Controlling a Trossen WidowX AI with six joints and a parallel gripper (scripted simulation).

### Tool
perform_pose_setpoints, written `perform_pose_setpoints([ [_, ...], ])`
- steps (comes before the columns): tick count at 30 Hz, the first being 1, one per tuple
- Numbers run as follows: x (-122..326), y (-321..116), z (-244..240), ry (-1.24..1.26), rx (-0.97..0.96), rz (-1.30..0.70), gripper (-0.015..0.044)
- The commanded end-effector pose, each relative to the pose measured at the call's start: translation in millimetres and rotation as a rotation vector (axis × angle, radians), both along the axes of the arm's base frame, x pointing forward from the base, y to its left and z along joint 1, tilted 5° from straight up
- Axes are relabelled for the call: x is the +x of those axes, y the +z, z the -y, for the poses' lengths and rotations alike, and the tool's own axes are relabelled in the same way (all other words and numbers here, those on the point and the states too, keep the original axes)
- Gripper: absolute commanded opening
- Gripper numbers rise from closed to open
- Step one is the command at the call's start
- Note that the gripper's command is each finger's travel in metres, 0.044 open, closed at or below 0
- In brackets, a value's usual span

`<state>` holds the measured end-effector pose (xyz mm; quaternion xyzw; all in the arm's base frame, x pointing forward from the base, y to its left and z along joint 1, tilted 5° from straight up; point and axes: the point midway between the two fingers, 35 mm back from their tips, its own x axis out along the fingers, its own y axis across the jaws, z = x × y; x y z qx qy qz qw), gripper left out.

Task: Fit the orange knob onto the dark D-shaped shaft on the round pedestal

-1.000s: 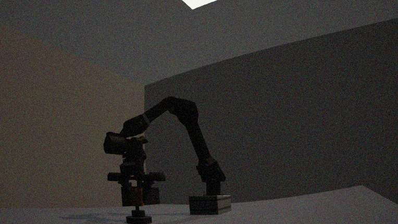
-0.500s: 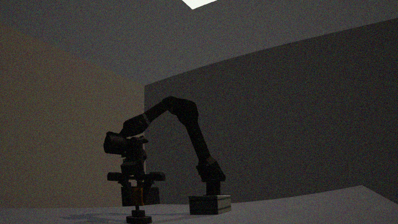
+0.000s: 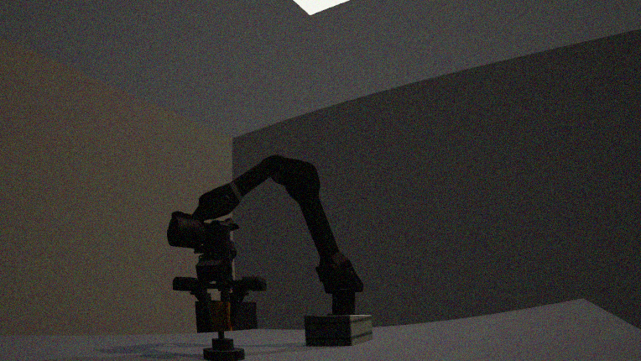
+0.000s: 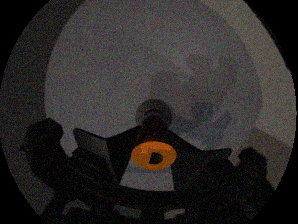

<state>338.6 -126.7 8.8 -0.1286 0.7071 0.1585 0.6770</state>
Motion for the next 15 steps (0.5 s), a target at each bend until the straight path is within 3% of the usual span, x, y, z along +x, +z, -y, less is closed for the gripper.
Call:
perform_pose_setpoints([
  [1, 0.6, -1.2, 0.5, 0.007, -0.003, 0.002, 0.0000],
  [15, 0.2, -9.1, 0.2, 0.001, -0.003, 0.001, 0.0000],
])
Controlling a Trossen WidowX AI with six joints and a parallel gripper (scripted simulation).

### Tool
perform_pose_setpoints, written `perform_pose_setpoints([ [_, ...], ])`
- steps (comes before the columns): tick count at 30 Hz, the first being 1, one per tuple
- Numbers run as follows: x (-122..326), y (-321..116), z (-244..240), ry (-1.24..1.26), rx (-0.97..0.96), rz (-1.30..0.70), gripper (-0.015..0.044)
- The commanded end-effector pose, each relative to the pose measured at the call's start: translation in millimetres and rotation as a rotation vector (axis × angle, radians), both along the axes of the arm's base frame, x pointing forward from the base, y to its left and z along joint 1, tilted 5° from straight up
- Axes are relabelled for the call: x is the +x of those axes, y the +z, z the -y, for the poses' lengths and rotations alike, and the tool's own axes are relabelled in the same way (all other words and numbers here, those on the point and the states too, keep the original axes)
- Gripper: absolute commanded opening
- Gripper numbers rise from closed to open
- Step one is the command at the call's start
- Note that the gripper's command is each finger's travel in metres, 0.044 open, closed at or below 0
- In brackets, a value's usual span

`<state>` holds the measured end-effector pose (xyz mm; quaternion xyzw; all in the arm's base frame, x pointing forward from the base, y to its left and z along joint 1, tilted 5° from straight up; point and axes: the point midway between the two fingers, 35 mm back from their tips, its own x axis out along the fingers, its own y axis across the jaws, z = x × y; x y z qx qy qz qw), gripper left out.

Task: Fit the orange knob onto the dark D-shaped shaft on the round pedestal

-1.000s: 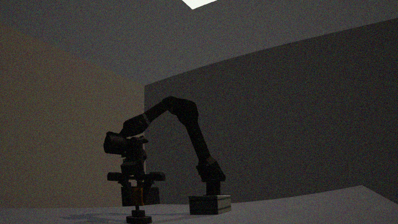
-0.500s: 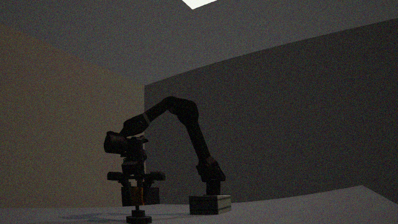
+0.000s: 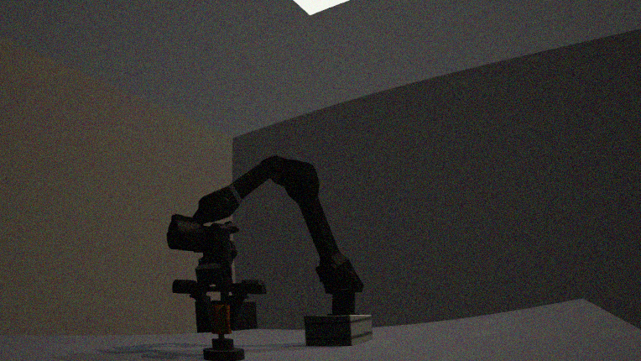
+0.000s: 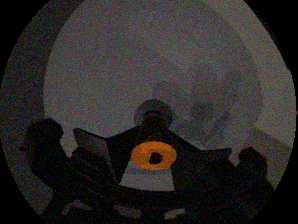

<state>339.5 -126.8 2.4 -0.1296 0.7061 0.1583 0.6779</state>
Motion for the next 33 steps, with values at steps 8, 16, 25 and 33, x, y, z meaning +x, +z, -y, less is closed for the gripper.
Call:
perform_pose_setpoints([
  [8, -1.3, -9.9, -0.3, 0.000, -0.002, -0.002, 0.0000],
  [16, -1.2, -10.7, -0.6, 0.000, 0.001, -0.001, 0.0000],
  [25, -1.2, -10.7, -0.6, 0.000, 0.001, -0.001, 0.0157],
  [33, -1.2, -10.7, -0.6, 0.000, 0.001, -0.001, 0.0368],
])
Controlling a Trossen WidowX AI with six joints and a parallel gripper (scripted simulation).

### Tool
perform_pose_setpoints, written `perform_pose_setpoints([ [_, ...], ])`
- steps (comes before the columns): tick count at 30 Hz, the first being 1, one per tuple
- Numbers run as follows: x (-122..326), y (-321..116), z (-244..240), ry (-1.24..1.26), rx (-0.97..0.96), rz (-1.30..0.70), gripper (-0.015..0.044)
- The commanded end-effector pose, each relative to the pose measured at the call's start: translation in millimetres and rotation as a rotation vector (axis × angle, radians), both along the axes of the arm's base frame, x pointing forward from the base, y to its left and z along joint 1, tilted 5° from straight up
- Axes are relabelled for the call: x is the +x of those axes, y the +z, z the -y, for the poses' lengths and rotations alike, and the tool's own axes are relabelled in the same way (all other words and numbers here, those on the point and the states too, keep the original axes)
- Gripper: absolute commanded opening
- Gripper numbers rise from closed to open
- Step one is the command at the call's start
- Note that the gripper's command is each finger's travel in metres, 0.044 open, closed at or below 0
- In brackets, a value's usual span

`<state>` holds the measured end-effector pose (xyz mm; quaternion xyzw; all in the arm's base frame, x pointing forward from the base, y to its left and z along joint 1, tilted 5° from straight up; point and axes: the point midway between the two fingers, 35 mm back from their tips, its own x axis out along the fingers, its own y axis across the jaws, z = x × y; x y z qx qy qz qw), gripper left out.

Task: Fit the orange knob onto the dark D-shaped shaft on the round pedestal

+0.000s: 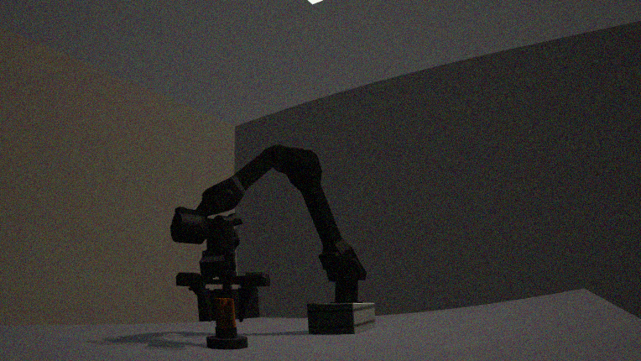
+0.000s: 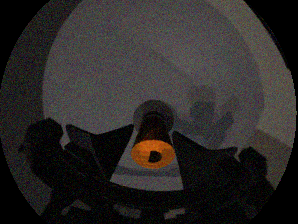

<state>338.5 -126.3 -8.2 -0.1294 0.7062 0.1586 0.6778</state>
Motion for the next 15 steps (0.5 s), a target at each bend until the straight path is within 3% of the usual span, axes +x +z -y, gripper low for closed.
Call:
perform_pose_setpoints([
  [1, -0.1, -0.1, 0.0, 0.000, 0.000, -0.001, 0.0394],
  [3, -0.1, -0.1, 0.0, 0.000, 0.000, -0.001, 0.0440],
  [9, 0.4, 2.3, 0.2, 0.000, 0.000, -0.001, 0.0440],
  [15, 5.8, 85.0, 3.2, 0.000, -0.001, 0.000, 0.0440],
])
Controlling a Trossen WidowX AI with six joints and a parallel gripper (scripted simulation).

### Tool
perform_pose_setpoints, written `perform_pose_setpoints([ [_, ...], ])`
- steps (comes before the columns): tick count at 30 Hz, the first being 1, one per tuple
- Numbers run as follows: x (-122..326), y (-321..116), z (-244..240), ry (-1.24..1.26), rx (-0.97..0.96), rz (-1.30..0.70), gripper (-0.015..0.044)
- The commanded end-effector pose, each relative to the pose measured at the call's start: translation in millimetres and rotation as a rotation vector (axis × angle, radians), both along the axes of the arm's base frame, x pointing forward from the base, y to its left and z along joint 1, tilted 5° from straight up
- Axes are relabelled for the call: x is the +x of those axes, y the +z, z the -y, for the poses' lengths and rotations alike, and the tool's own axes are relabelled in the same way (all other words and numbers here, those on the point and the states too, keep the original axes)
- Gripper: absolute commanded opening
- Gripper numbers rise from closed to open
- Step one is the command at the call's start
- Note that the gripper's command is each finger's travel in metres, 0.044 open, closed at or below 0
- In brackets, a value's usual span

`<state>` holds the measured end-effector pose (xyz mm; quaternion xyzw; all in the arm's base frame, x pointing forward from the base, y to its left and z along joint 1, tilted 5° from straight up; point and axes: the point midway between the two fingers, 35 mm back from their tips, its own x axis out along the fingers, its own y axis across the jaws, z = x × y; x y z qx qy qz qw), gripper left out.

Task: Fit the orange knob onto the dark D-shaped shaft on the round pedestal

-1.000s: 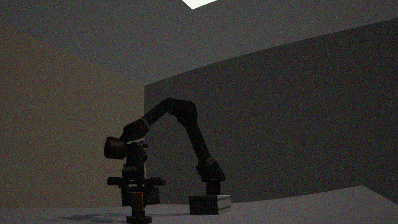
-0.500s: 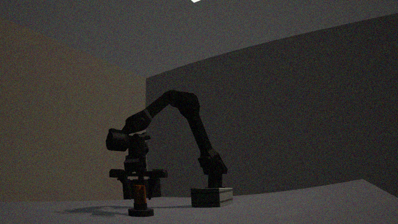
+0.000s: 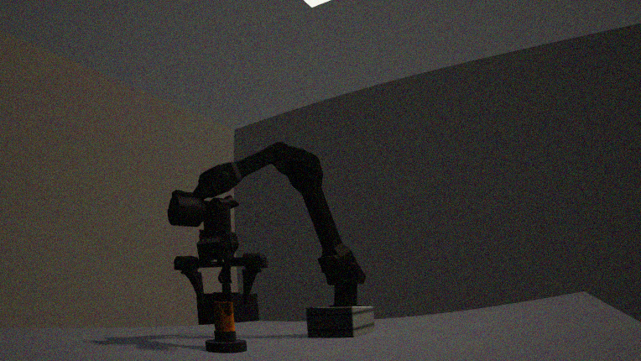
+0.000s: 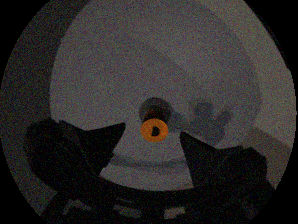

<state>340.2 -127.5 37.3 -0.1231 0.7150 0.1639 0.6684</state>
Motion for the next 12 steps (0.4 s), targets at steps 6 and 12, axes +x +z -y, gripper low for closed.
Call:
perform_pose_setpoints([
  [6, 7.8, 49.6, 3.4, 0.001, -0.011, 0.029, 0.0440],
  [12, 7.8, 49.6, 3.4, 0.001, -0.011, 0.029, 0.0440],
])
